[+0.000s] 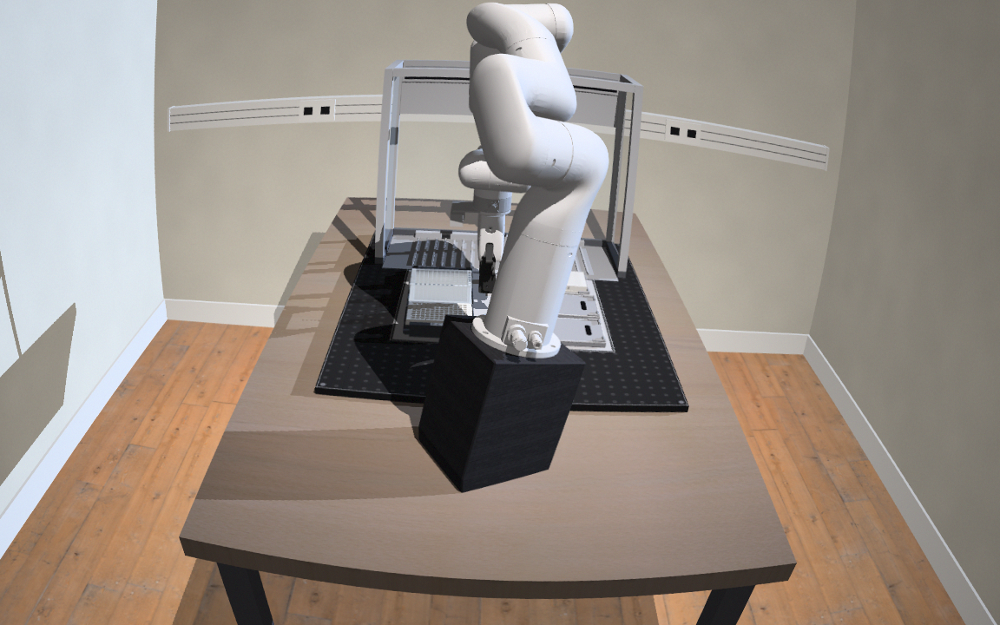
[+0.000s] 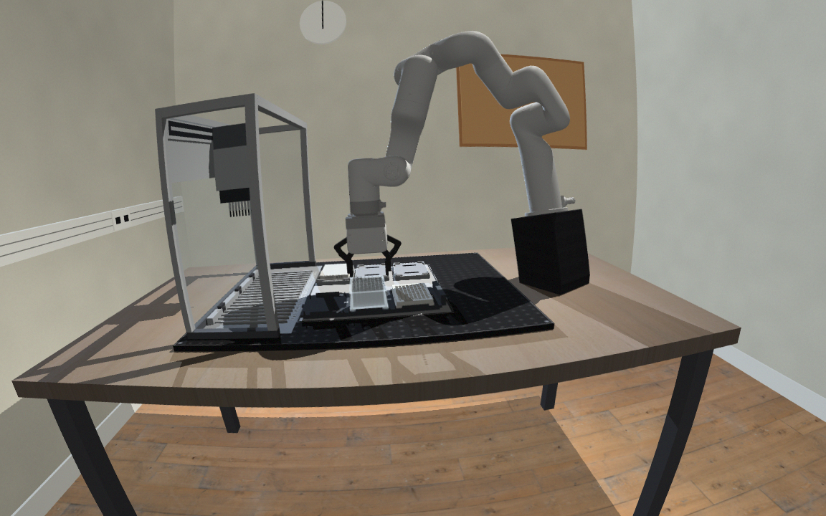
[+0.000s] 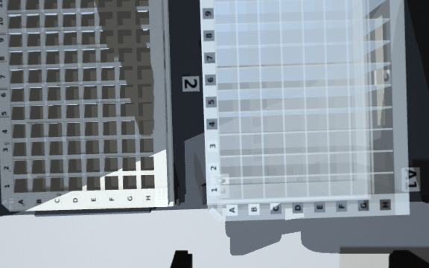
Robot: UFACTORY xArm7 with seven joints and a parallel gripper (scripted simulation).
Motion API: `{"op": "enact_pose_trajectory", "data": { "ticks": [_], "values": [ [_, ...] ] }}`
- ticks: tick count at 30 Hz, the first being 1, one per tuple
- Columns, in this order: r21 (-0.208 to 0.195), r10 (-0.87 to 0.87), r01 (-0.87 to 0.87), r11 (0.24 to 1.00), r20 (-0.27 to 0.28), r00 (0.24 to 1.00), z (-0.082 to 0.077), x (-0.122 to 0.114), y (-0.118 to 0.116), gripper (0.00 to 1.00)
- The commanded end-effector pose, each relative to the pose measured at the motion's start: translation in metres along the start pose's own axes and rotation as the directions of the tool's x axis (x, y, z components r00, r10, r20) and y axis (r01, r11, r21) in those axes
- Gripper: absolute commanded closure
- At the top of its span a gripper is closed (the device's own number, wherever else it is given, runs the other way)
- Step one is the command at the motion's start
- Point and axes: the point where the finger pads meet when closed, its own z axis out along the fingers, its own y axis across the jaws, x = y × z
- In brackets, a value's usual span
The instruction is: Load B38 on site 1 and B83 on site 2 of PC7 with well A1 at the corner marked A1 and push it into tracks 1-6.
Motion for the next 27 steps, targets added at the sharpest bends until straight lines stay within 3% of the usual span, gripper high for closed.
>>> {"op": "enact_pose_trajectory", "data": {
  "ticks": [1,10,27],
  "values": [
    [-0.004,0.000,0.000,1.000,-0.001,1.000,0.008,0.000,0.002,0.00],
    [-0.004,0.000,0.000,1.000,-0.001,1.000,0.020,0.000,0.002,0.00],
    [-0.004,0.000,0.000,1.000,-0.001,1.000,0.023,0.000,0.002,0.00]
  ]
}}
